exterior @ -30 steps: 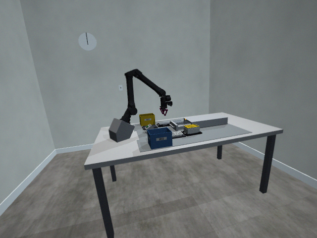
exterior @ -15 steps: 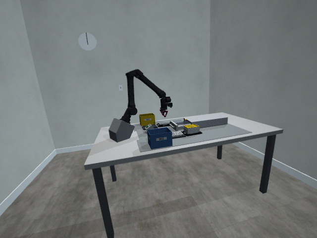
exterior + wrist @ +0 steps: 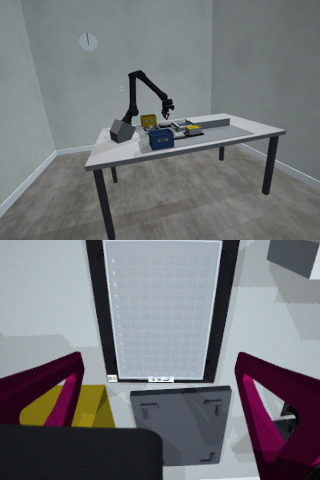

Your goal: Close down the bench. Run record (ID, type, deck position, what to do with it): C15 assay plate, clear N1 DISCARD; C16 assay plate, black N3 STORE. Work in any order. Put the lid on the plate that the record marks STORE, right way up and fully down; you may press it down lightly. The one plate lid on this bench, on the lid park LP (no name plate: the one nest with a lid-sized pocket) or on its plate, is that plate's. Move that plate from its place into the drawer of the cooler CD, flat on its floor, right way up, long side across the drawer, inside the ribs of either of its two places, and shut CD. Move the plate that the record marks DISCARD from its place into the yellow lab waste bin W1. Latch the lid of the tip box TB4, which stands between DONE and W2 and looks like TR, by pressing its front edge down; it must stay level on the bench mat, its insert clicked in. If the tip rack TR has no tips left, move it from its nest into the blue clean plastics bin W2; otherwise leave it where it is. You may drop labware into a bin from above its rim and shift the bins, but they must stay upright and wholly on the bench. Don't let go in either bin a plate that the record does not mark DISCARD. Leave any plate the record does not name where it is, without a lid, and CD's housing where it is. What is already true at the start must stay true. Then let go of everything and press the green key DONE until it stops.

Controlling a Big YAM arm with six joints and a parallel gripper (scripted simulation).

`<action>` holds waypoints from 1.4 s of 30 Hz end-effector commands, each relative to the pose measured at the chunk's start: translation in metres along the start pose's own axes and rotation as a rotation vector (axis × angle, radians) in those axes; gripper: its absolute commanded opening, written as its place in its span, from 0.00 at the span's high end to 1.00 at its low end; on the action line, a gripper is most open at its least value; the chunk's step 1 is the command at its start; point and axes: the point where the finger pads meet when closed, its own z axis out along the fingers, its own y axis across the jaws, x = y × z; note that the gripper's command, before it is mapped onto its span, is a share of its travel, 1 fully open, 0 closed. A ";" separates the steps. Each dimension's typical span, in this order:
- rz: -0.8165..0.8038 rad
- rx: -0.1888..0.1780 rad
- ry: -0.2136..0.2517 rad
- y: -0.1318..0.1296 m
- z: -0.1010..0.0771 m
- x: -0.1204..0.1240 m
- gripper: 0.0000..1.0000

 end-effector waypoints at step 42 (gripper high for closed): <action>0.002 0.000 0.006 0.003 0.061 0.003 0.00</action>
